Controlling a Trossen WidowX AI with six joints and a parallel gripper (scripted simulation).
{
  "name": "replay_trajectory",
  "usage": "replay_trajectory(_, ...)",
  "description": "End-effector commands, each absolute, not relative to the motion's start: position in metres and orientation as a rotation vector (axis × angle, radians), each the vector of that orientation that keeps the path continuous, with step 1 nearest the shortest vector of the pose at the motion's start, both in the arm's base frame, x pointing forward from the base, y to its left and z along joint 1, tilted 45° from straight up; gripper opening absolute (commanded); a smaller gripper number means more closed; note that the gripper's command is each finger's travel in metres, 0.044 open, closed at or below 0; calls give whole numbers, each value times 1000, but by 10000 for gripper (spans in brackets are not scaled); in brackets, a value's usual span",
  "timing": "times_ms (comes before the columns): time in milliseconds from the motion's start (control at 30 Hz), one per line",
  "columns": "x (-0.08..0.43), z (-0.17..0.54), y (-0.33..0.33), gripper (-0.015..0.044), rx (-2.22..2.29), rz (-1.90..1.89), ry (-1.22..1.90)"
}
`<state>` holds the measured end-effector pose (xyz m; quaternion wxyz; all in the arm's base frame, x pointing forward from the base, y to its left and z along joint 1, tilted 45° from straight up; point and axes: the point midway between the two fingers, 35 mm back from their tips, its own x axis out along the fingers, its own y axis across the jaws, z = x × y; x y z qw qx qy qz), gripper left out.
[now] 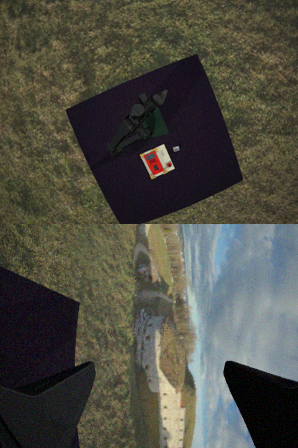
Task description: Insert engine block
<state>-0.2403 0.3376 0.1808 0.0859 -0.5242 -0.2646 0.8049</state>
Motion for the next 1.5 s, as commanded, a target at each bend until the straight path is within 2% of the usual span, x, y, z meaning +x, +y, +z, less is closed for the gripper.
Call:
replay_trajectory(0,-225,169,346,440,-1596,2357,-650)
replay_trajectory(767,-131,112,383,440,-1510,1990,210)
replay_trajectory(1467,-39,58,383,440,-1283,1468,810)
